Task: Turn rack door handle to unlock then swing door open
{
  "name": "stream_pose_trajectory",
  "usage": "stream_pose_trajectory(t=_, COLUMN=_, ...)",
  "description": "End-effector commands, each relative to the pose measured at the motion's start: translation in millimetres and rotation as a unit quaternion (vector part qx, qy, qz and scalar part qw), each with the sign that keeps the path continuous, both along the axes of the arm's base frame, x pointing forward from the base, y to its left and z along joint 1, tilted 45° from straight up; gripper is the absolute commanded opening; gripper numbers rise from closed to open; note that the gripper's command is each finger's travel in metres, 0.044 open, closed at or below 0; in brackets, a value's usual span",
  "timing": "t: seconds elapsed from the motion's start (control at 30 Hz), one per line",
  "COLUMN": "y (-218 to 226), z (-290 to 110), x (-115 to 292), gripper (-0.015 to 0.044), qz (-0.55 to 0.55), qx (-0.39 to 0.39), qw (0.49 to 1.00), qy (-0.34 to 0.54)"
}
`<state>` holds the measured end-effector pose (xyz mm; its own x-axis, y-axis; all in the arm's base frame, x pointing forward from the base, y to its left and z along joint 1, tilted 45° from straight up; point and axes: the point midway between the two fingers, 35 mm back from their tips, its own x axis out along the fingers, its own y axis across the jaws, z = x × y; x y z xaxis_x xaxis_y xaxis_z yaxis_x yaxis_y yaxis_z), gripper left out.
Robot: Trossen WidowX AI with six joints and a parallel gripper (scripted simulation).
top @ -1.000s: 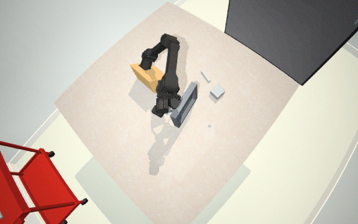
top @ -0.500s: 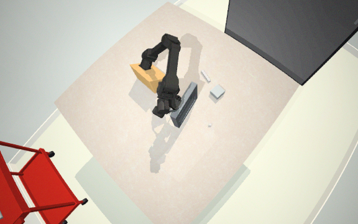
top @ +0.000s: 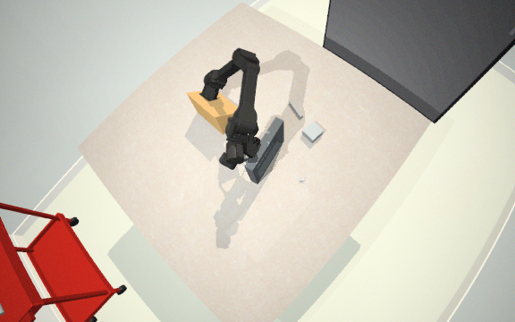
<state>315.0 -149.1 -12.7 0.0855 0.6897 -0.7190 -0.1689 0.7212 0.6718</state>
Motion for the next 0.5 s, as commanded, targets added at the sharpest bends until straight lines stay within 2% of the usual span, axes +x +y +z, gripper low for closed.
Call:
stream_pose_trajectory(t=0.0, y=0.4, z=-0.3, x=0.4, gripper=0.0013, qz=-0.002, qx=0.001, qw=1.0, qy=0.001)
stream_pose_trajectory(t=0.23, y=0.4, z=-0.3, x=0.4, gripper=0.0013, qz=-0.099, qx=0.012, qw=0.991, qy=0.093)
stream_pose_trajectory(t=0.47, y=0.4, z=-0.3, x=0.4, gripper=0.0013, qz=-0.219, qx=0.027, qw=0.953, qy=0.209)
